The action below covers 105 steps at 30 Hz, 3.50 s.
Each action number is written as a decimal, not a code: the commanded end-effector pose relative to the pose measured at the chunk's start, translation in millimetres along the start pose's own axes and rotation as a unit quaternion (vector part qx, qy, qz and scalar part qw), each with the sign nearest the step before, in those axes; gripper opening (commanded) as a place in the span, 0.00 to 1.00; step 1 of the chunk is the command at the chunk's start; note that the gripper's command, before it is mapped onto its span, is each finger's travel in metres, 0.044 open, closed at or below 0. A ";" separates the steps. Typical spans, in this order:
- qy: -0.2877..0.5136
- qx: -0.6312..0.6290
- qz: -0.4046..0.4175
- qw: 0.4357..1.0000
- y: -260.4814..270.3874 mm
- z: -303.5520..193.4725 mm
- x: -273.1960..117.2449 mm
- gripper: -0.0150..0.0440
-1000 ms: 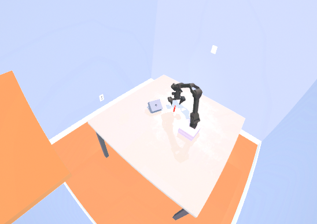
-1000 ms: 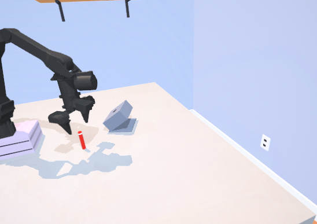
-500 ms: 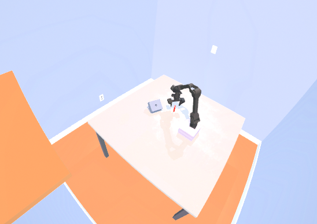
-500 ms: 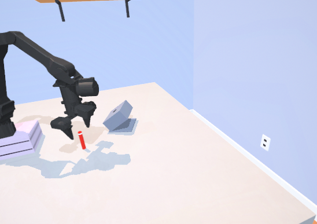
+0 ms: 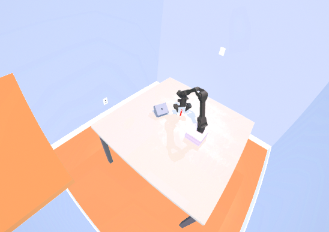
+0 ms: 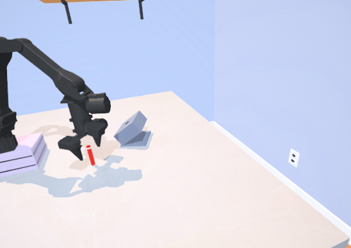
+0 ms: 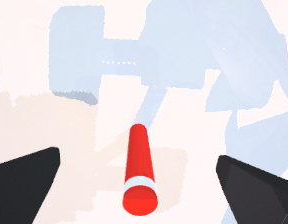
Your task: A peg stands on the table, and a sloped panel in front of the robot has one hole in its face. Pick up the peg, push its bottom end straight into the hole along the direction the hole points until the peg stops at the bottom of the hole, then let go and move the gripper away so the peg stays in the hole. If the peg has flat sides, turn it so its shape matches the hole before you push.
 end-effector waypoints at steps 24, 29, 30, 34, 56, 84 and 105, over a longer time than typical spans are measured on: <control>0.001 0.000 -0.001 1.000 -0.5 -1.2 9.3 0.31; 0.001 0.000 -0.001 1.000 -0.5 -1.2 9.3 0.25; 0.001 0.000 -0.001 1.000 -0.5 -1.2 9.3 0.25; 0.002 0.000 0.000 1.000 -0.1 0.0 1.4 0.25; -0.002 -0.006 0.000 1.000 3.3 3.7 -70.9 0.25; -0.064 -0.094 -0.010 0.993 39.6 -13.9 -78.0 0.25; -0.110 -0.157 -0.013 0.981 65.4 -30.3 -84.1 0.25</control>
Point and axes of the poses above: the point midway between the two fingers, 35 mm back from their tips, its own x axis out along the fingers, its own y axis across the jaws, z = x × y, the point moved 9 cm from there along -x, back along the fingers, and after that the axes turned 8 degrees about x, right-handed, at the moved point
